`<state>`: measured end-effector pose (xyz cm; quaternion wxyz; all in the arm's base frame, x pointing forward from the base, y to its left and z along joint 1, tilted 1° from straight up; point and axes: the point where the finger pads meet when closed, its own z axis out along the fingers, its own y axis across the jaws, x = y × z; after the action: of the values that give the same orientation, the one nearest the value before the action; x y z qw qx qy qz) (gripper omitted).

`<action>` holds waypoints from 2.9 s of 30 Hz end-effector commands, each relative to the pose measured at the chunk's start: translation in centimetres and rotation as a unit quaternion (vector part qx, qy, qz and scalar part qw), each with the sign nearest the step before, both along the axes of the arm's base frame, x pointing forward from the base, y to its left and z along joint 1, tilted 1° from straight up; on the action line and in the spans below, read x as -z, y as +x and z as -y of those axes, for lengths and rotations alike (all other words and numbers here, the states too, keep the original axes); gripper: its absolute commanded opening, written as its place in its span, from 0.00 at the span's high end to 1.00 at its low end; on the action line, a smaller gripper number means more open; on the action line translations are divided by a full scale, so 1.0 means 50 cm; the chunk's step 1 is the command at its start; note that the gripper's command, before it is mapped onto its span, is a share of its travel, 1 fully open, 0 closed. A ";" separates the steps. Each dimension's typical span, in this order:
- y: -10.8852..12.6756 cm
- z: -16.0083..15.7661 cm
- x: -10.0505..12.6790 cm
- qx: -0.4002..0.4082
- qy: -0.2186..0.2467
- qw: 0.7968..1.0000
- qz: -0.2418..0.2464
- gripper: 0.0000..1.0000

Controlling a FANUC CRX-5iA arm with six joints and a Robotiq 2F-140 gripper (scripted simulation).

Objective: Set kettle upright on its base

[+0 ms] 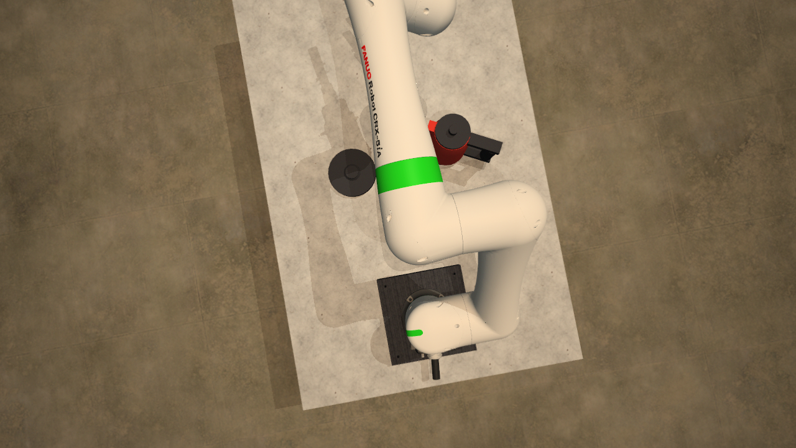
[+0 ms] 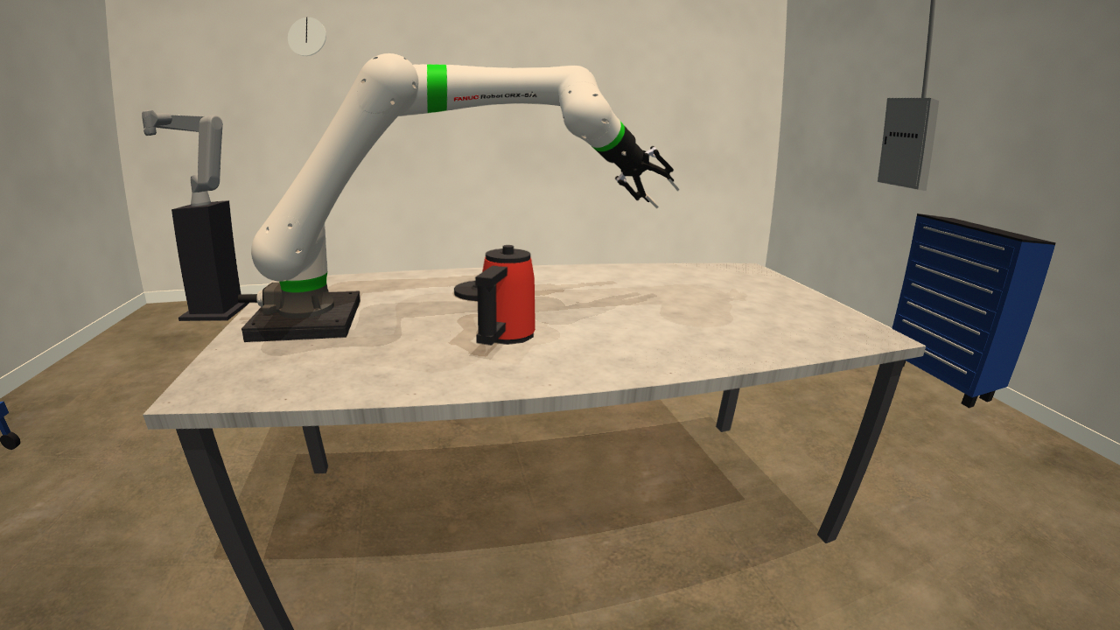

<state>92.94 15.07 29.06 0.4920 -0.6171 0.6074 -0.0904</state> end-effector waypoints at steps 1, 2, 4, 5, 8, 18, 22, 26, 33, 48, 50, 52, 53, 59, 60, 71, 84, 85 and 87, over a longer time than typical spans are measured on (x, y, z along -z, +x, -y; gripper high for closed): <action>-0.028 -0.017 -0.007 -0.005 0.001 1.000 -0.012 0.53; -0.039 -0.023 -0.009 -0.007 0.001 1.000 -0.017 0.53; -0.066 -0.038 -0.014 -0.012 0.001 1.000 -0.029 0.53; -0.081 -0.045 -0.016 -0.014 0.001 0.999 -0.036 0.53; -0.132 -0.068 -0.024 -0.022 0.000 0.998 -0.058 0.53; -0.315 -0.122 -0.043 -0.038 -0.009 0.990 -0.134 0.53; -0.427 -0.136 -0.050 -0.040 -0.019 0.983 -0.178 0.53; -0.541 -0.135 -0.054 -0.036 -0.034 0.973 -0.224 0.53; -0.704 -0.114 -0.056 -0.023 -0.057 0.958 -0.281 0.53; -1.053 0.030 -0.043 0.060 -0.133 0.906 -0.398 0.53; -1.100 0.055 -0.042 0.067 -0.138 0.902 -0.403 0.53; -1.138 0.081 -0.039 0.081 -0.147 0.895 -0.413 0.53; -1.156 0.094 -0.038 0.088 -0.151 0.892 -0.417 0.53; -1.243 0.162 -0.031 0.124 -0.174 0.874 -0.436 0.53; -1.254 0.172 -0.030 0.130 -0.176 0.872 -0.438 0.53; -1.317 0.230 -0.024 0.162 -0.193 0.857 -0.449 0.53; -1.332 0.245 -0.023 0.171 -0.197 0.853 -0.451 0.53; -1.332 0.245 -0.023 0.171 -0.197 0.853 -0.451 0.53; -1.332 0.245 -0.023 0.171 -0.197 0.853 -0.451 0.53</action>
<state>26.32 2.81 30.18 0.0083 -0.5610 0.8278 -0.0025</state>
